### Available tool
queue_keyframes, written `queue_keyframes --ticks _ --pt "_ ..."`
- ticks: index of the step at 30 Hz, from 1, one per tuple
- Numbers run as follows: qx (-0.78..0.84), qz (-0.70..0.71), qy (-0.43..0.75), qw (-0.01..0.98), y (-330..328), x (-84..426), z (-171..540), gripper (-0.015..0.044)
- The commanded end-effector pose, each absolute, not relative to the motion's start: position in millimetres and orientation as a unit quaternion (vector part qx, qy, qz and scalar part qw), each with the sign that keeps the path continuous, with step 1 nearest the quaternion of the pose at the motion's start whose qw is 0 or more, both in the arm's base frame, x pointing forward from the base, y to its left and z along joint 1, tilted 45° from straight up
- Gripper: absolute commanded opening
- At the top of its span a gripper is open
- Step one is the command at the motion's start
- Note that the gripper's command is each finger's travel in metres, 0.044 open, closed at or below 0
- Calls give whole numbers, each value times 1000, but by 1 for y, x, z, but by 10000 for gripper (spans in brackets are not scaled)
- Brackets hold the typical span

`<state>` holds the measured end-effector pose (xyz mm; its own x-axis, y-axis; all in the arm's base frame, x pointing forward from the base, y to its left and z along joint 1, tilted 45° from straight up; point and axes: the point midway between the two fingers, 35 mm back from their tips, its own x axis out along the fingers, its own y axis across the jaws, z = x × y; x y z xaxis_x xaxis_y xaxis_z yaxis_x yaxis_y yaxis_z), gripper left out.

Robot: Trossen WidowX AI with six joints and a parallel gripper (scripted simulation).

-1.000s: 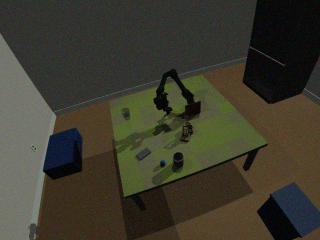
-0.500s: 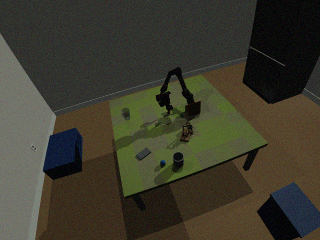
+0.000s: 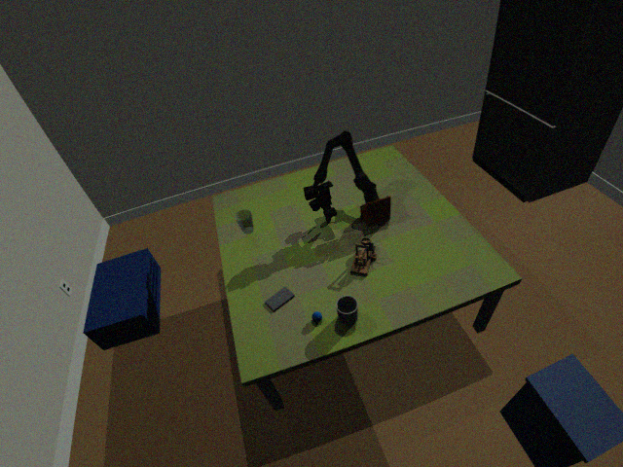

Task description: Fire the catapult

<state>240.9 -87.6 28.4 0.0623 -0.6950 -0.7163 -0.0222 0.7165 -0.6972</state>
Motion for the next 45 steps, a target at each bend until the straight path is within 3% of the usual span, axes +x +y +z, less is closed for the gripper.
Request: queue_keyframes --ticks 1,14,20,27,31,45 --pt "-287 -249 641 667 -93 239 22 300" --pt "-288 -250 641 667 -106 239 10 300" --pt "-288 -250 641 667 -106 239 10 142" --pt "-288 -250 641 667 -106 239 10 96" --pt "-286 -248 641 668 -100 241 14 0" --pt "-282 -242 644 669 -40 243 61 0"
